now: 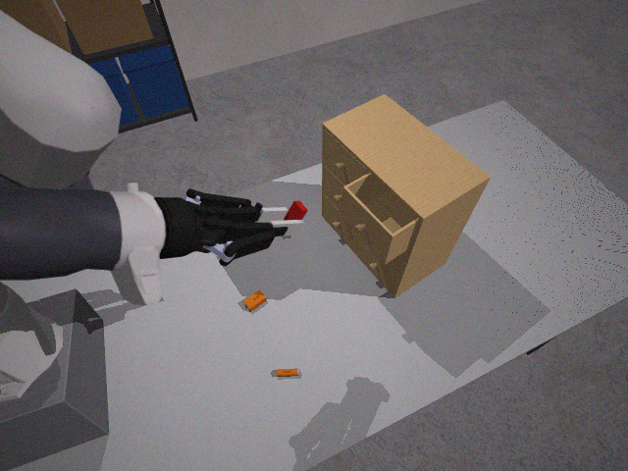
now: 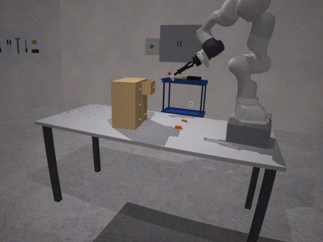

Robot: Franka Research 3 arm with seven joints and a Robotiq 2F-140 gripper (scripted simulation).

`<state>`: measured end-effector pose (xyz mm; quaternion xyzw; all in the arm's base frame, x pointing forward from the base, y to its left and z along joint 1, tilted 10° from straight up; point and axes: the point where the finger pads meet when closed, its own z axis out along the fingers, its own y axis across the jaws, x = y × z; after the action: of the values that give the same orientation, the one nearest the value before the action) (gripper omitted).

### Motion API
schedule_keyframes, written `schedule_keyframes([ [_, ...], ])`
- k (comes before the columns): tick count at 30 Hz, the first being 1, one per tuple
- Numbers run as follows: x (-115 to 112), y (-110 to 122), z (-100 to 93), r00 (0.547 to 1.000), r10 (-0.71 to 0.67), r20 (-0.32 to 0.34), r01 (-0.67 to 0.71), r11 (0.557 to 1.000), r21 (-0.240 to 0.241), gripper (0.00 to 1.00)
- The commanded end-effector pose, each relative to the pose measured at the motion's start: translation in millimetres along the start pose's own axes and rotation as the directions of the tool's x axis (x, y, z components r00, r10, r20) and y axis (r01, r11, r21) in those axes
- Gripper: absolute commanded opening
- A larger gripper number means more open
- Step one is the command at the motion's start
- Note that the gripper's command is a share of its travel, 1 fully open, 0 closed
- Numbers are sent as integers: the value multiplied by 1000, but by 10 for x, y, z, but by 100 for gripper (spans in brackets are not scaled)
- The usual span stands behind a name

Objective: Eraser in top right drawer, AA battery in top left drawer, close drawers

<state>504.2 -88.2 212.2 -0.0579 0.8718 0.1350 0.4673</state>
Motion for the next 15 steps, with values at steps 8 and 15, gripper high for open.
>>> schedule_keyframes([
  [8, 0, 0, -3, 1000, -13, 6, 13, 1000, -2, 11],
  [15, 1, -5, -7, 999, -15, 46, 15, 1000, -2, 11],
])
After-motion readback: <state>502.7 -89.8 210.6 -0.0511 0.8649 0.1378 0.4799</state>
